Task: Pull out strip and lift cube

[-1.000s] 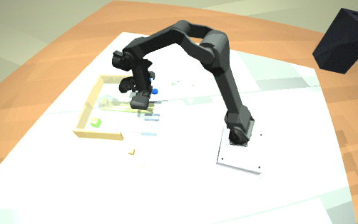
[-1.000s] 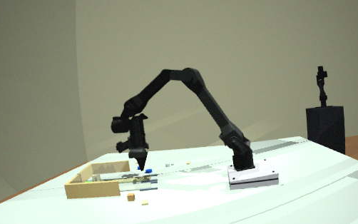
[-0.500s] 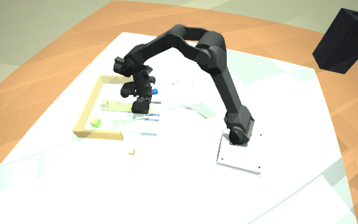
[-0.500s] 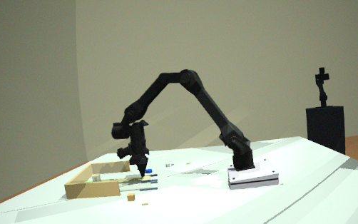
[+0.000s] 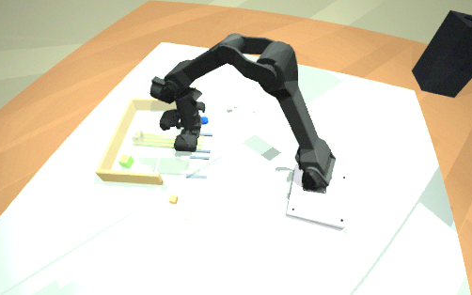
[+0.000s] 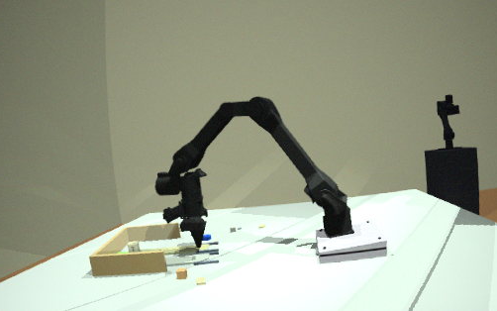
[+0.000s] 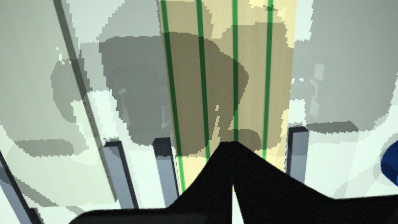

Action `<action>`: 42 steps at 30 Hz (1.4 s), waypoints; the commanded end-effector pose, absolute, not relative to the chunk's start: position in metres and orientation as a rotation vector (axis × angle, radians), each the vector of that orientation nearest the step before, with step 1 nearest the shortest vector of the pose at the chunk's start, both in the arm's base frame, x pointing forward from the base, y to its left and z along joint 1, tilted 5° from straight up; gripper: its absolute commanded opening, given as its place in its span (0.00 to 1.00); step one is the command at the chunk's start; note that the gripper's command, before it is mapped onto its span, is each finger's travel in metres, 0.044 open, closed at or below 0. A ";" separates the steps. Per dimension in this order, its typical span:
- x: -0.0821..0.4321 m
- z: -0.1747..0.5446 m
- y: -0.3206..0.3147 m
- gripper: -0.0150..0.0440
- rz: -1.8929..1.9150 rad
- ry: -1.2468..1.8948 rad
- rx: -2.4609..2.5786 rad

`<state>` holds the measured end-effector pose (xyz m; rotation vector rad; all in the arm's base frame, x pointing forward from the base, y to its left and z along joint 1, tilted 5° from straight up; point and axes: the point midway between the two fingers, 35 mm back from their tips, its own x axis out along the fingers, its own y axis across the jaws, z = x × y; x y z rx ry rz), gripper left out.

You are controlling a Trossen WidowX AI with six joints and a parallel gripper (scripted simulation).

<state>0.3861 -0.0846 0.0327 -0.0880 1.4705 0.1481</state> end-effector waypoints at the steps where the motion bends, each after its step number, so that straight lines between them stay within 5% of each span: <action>1: 0.387 0.033 -0.085 0.25 0.142 1.469 -0.088; 42: 0.370 0.028 -0.088 0.25 0.142 1.470 -0.088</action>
